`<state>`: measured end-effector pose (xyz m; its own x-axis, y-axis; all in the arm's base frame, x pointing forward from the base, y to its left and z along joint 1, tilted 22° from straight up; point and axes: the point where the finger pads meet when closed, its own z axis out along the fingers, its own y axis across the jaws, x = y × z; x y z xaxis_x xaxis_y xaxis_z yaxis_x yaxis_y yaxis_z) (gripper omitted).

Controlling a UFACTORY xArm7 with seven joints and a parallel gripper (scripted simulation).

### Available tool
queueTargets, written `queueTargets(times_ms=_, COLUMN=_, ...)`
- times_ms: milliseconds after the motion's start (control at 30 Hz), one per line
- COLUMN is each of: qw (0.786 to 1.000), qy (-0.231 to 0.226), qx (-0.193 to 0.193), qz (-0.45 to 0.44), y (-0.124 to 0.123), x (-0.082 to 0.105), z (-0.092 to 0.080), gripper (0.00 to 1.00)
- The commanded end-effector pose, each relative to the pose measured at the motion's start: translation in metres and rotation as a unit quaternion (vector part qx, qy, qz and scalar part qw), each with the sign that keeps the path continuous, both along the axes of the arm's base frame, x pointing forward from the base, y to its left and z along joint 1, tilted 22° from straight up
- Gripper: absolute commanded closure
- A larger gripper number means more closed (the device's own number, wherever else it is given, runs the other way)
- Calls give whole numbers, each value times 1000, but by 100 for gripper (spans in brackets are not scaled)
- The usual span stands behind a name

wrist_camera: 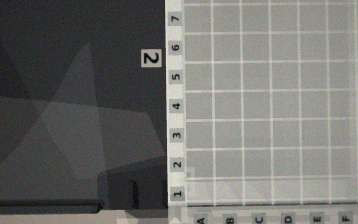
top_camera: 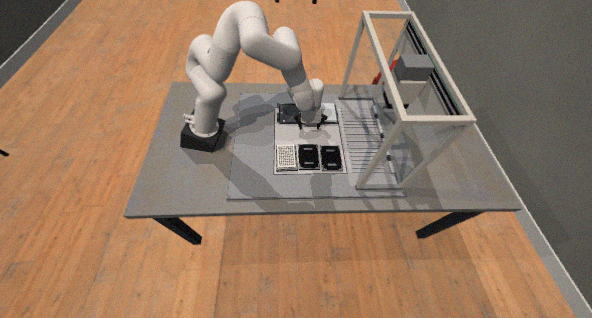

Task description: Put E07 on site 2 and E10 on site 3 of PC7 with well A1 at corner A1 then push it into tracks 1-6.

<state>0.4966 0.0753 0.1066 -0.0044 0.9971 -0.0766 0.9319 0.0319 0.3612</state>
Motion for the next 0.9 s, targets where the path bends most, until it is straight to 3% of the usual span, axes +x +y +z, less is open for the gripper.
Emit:
queueTargets(times_ms=0, qw=1000, qy=-2, qx=1, qz=0, y=0, x=1, z=1, gripper=0)
queueTargets(times_ms=867, qw=1000, qy=-2, qx=1, qz=0, y=3, x=-12, z=35, gripper=0)
